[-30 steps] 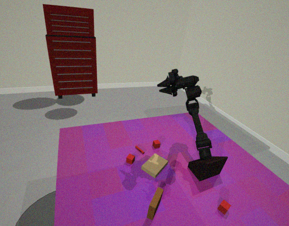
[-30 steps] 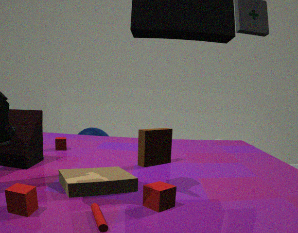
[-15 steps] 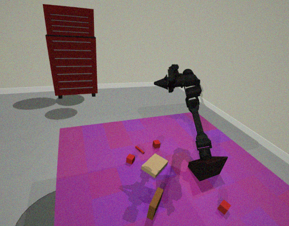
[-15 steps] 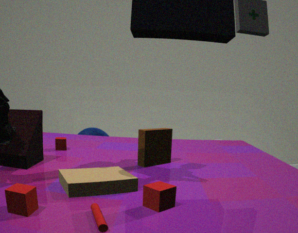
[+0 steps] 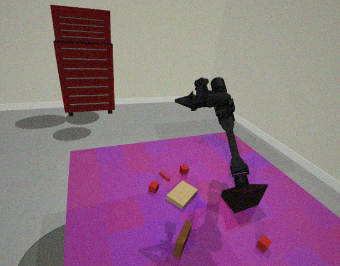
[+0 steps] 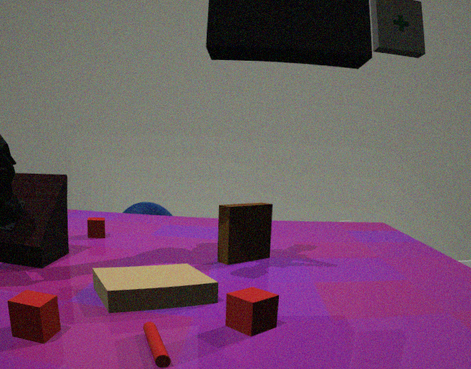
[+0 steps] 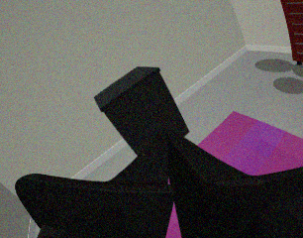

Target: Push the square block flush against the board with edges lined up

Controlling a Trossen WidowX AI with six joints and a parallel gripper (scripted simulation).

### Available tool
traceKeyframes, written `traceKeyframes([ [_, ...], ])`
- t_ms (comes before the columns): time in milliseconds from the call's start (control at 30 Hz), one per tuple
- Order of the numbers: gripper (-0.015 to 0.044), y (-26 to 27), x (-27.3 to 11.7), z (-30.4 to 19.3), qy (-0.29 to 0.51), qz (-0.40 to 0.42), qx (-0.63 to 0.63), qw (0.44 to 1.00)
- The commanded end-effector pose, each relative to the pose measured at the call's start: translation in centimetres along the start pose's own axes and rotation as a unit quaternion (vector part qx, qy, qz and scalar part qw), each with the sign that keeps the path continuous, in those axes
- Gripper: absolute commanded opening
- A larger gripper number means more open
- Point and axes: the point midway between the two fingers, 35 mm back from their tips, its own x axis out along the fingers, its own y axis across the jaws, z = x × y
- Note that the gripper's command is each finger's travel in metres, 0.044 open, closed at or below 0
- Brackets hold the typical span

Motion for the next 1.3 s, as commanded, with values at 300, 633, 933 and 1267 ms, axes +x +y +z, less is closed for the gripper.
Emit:
traceKeyframes([
  [300, 0.0000, 8.1, 2.7, -6.4, 0.064, 0.065, -0.023, 0.996],
  [633, 0.0000, 12.3, 4.4, -13.3, 0.148, 0.091, -0.026, 0.985],
  [933, 0.0000, 14.6, 5.0, -19.9, 0.237, 0.092, -0.020, 0.967],
  [1267, 0.0000, 15.7, 4.4, -27.6, 0.350, 0.060, -0.009, 0.935],
])
